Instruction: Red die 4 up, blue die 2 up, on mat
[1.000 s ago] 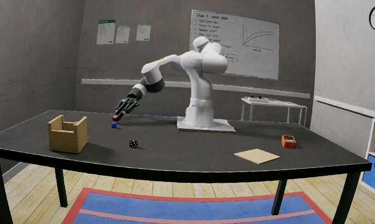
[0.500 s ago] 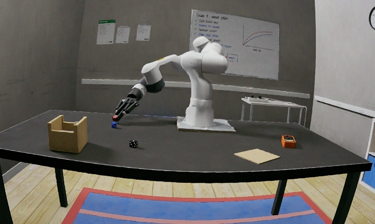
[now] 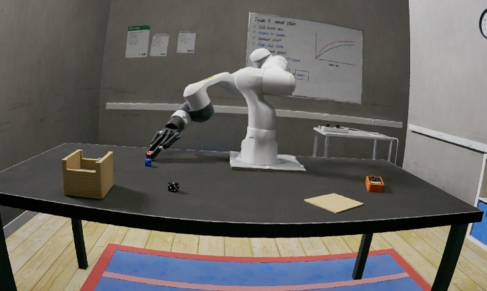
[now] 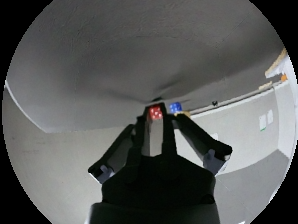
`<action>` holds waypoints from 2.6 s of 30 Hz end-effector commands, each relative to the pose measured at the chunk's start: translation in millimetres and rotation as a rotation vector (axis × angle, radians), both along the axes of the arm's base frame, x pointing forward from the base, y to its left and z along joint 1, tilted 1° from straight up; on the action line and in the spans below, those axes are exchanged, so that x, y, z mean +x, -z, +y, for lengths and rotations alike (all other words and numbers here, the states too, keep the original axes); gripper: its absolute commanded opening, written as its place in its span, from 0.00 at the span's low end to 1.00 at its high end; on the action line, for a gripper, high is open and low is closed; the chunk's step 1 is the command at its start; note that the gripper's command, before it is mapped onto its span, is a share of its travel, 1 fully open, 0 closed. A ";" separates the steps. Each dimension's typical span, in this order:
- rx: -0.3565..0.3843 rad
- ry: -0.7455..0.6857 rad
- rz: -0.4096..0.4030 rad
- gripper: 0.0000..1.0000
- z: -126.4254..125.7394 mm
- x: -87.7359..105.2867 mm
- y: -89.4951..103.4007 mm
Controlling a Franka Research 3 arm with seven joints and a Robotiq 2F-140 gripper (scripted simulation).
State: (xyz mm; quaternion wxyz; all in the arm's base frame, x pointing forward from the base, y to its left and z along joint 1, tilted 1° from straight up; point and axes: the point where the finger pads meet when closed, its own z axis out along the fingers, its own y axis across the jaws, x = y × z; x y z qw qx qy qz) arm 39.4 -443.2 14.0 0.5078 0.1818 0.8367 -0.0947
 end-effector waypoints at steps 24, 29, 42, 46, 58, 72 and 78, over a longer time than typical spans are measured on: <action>-0.008 -0.002 0.005 0.21 -1.0 -0.8 6.0; -0.008 -0.002 0.005 0.21 -1.0 -0.8 6.0; -0.008 -0.002 0.005 0.21 -1.0 -0.8 6.0; -0.008 -0.002 0.005 0.21 -1.0 -0.8 6.0; -0.008 -0.002 0.005 0.28 -1.0 -0.8 6.0; -0.008 -0.002 0.005 0.32 -1.0 -0.8 6.0; -0.008 -0.002 0.005 0.32 -1.0 -0.8 6.0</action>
